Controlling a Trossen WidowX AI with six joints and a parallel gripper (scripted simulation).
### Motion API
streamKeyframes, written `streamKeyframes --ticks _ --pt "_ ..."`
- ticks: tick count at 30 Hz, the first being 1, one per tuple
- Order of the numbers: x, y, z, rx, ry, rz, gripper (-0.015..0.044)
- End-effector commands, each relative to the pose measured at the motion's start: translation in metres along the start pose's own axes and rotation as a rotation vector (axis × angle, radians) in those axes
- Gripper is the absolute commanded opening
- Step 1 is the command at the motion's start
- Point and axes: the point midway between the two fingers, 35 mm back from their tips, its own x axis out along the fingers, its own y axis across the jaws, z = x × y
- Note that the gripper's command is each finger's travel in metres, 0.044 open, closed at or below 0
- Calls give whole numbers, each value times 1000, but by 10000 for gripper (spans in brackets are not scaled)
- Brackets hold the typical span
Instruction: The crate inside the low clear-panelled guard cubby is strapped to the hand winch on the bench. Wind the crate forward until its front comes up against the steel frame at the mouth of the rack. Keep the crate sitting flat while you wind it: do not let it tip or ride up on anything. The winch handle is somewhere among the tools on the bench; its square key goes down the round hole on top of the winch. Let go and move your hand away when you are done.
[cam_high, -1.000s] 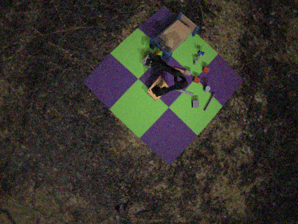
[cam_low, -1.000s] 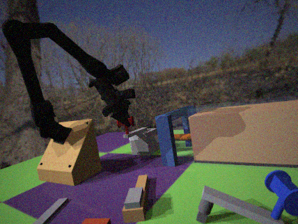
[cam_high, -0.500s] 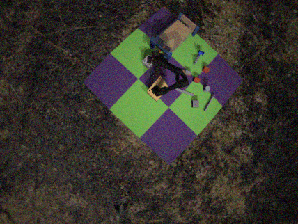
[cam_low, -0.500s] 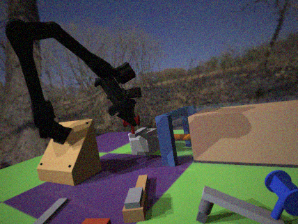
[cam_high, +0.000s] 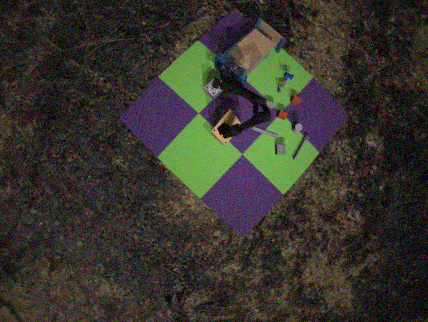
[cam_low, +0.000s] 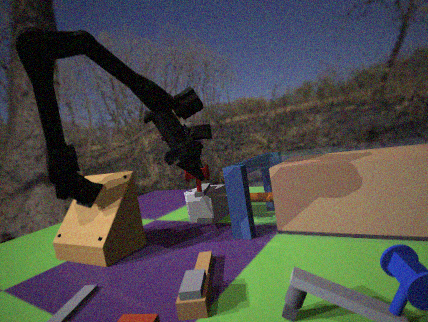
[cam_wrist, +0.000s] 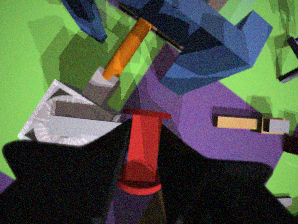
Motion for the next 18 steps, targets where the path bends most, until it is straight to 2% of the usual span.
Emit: streamKeyframes --ticks 1,18 --pt "7 1 13 27 -8 -2 0" --pt "18 10 38 29 -9 -2 0"
